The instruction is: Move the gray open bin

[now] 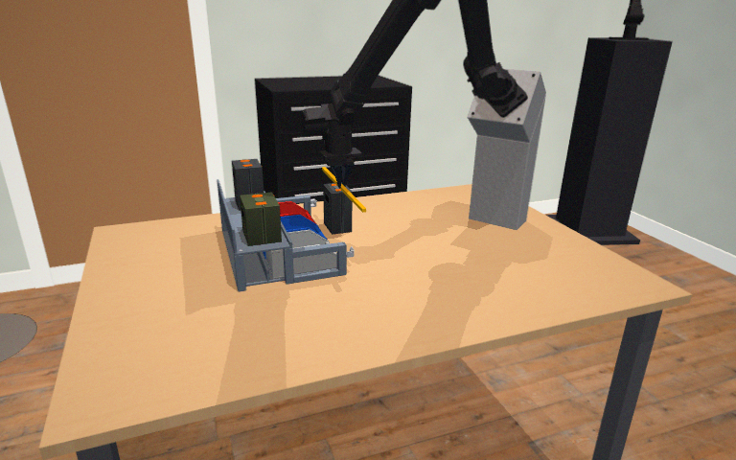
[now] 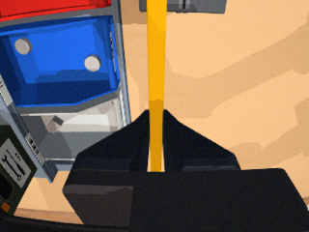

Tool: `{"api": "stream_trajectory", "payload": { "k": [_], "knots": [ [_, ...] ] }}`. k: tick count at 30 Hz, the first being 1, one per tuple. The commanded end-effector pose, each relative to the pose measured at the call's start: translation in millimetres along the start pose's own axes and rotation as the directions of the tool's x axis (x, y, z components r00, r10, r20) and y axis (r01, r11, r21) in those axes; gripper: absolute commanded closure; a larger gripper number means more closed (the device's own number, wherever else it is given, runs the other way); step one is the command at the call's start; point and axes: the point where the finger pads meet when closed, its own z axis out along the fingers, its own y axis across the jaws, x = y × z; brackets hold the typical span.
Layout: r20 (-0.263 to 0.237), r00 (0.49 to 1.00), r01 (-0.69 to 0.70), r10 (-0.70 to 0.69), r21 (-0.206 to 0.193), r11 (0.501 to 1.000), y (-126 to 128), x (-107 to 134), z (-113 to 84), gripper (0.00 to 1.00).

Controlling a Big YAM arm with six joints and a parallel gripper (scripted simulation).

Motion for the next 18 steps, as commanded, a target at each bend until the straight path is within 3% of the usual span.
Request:
{"api": "stream_trajectory", "payload": {
  "k": [1, 18],
  "knots": [
    [0.021, 1.0, 0.018, -0.016, -0.058, 0.998, 10, -7, -19.9, 1.0],
    [0.02, 1.0, 0.017, -0.016, -0.056, 0.998, -39, -7, -17.0, 1.0]
  ]
}}
